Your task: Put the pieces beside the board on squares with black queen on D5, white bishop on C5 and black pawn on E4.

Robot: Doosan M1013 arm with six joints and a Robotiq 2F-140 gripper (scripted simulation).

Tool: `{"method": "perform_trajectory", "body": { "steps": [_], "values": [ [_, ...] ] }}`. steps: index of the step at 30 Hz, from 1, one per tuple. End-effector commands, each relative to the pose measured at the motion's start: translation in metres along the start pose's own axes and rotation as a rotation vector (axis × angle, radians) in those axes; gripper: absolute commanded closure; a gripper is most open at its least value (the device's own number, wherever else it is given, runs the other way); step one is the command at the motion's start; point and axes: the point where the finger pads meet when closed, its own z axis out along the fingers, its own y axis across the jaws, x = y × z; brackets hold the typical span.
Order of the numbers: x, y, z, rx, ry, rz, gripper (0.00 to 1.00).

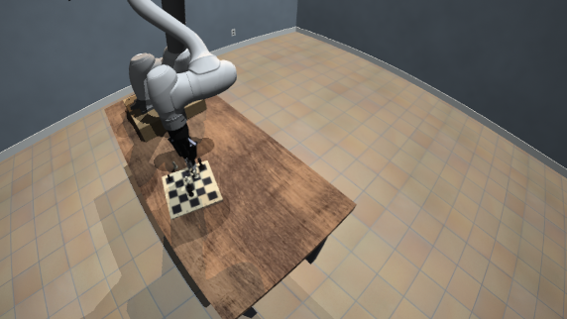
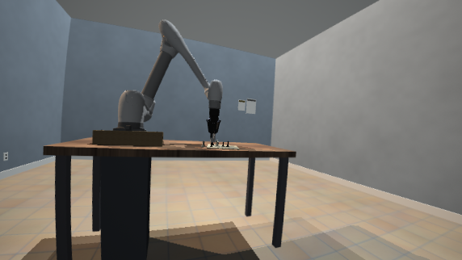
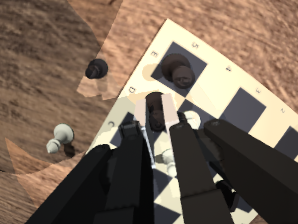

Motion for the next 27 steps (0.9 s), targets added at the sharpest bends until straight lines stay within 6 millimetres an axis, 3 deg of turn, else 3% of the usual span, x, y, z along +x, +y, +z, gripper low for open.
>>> {"method": "perform_trajectory", "body": {
  "steps": [1,6,16,27],
  "values": [
    [0.0000,0.0000,-0.0001,0.000,0.000,0.000,1.00],
    [0.0000,0.0000,-0.0001,0.000,0.000,0.000,0.95],
    [0.0000,0.0000,-0.0001,0.000,0.000,0.000,0.75],
    [0.0000,0.0000,-0.0001,0.000,0.000,0.000,0.75]
  ]
}}
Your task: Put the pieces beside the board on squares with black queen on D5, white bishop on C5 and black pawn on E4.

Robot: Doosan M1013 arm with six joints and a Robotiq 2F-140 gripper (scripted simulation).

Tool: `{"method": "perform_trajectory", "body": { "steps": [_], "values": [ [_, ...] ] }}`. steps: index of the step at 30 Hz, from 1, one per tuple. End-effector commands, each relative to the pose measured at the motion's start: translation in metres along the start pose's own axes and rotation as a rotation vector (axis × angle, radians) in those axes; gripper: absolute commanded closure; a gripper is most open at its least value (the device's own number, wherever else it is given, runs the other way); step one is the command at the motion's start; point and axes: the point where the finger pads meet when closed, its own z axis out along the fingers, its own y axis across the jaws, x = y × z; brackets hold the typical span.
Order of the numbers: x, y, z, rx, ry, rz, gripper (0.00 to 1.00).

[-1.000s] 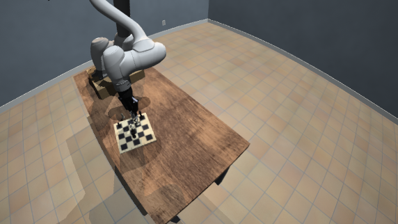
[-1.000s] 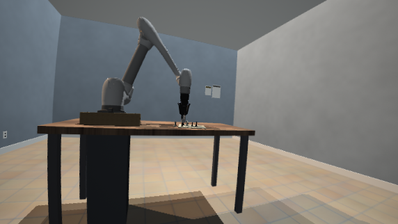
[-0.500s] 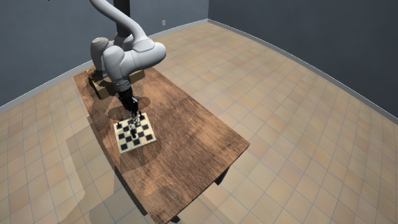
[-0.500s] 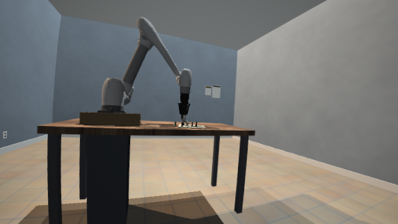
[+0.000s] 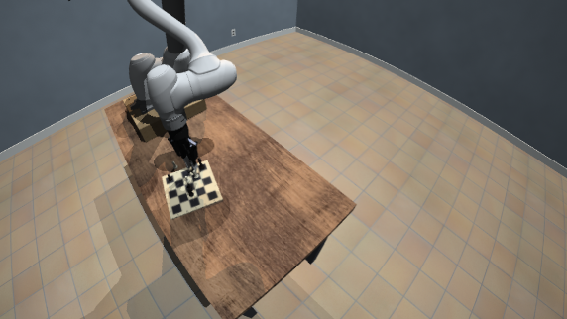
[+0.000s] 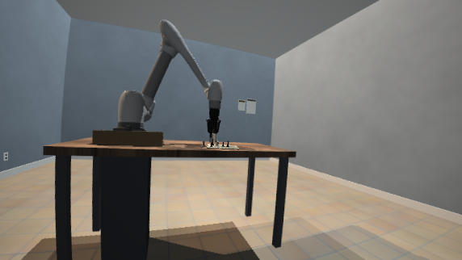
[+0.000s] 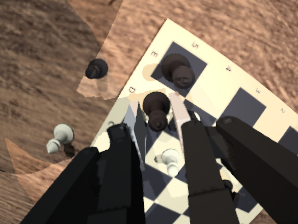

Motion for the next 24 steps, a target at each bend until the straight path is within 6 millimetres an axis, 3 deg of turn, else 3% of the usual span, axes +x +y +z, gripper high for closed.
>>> {"method": "perform_trajectory", "body": {
  "steps": [1,9,24],
  "values": [
    [0.000,0.000,0.000,0.000,0.000,0.000,0.75],
    [0.000,0.000,-0.010,0.000,0.000,0.000,0.75],
    [0.000,0.000,-0.078,0.000,0.000,0.000,0.75]
  ]
}}
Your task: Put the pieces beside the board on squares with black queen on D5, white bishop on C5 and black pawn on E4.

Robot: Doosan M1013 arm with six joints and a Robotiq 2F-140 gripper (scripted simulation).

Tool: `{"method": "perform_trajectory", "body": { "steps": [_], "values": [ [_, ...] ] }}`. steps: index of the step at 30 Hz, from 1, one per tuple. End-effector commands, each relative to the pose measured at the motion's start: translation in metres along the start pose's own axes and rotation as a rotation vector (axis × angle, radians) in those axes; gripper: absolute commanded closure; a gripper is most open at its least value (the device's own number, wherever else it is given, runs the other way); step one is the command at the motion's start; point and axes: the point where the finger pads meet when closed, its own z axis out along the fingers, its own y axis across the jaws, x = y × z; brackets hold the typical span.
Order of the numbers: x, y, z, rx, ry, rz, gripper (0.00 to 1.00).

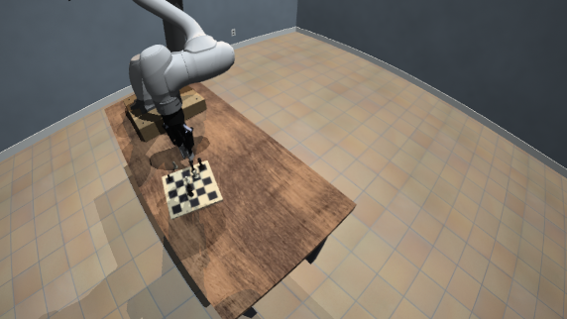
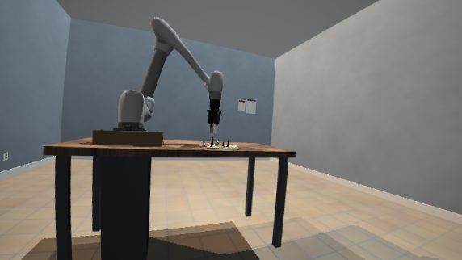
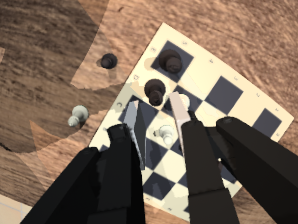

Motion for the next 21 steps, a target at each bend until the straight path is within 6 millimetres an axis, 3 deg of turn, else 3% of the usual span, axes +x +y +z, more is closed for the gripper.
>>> {"method": "perform_trajectory", "body": {
  "steps": [1,9,10,21],
  "values": [
    [0.000,0.000,-0.012,0.000,0.001,0.000,0.75],
    [0.000,0.000,-0.024,0.000,0.001,0.000,0.75],
    [0.000,0.000,-0.024,0.000,0.001,0.000,0.00],
    [0.000,0.000,-0.024,0.000,0.001,0.000,0.00]
  ]
}}
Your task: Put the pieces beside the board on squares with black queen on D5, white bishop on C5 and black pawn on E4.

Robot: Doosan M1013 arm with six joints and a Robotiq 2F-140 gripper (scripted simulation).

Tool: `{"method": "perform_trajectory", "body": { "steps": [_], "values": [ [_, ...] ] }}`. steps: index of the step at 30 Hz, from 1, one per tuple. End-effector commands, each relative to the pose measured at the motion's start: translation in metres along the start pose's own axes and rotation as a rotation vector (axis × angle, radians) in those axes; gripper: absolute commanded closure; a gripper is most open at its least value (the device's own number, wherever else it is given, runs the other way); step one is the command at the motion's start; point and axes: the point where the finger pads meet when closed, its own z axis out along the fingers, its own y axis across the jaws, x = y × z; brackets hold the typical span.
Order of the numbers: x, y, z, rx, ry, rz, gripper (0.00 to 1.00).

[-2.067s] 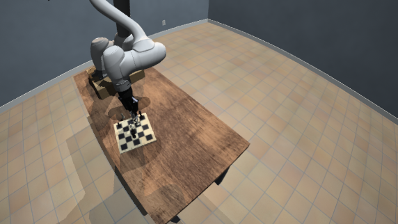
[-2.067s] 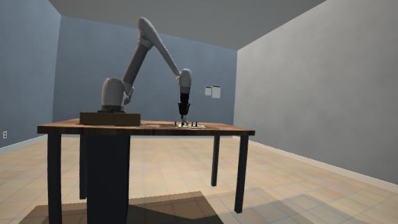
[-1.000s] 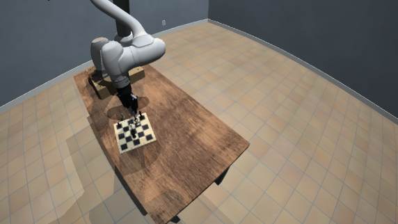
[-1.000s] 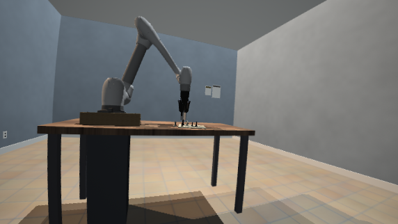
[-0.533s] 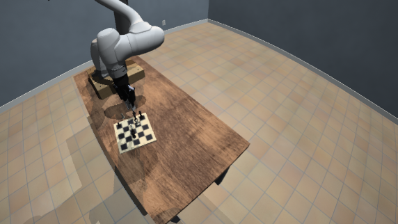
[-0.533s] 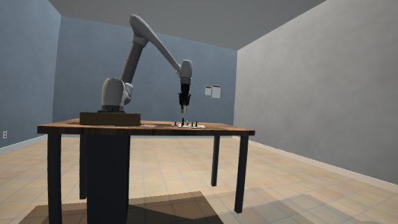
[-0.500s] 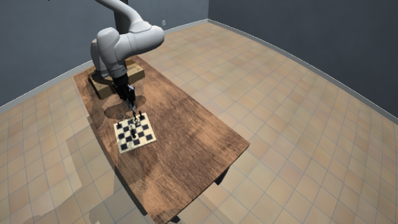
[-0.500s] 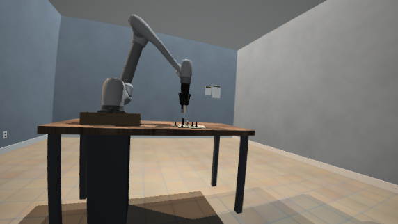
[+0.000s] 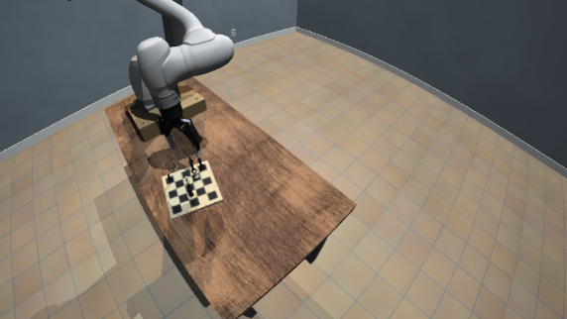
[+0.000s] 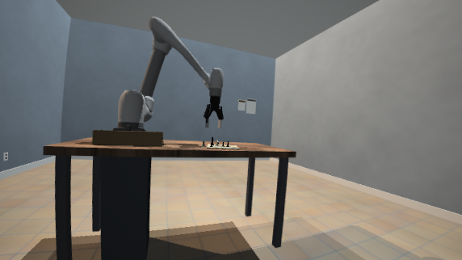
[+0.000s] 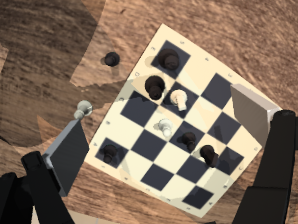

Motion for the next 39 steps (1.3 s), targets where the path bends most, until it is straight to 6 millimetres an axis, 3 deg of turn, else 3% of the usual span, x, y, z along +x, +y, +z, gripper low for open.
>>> {"method": "perform_trajectory", "body": {
  "steps": [1,9,10,12,14,16,20,21,39],
  "values": [
    [0.000,0.000,0.000,0.000,0.000,0.000,0.00],
    [0.000,-0.001,0.000,0.000,0.000,0.003,0.00],
    [-0.001,-0.008,0.001,0.000,0.000,0.019,0.00],
    [-0.006,-0.039,0.005,0.000,0.000,0.100,0.00],
    [-0.006,-0.039,0.005,0.000,0.000,0.100,0.00],
    [-0.009,-0.078,0.011,0.000,0.000,0.199,0.00],
    [-0.009,-0.098,0.014,0.000,0.000,0.252,0.00],
    [-0.009,-0.098,0.014,0.000,0.000,0.252,0.78],
    [-0.009,-0.098,0.014,0.000,0.000,0.252,0.78]
  ]
}}
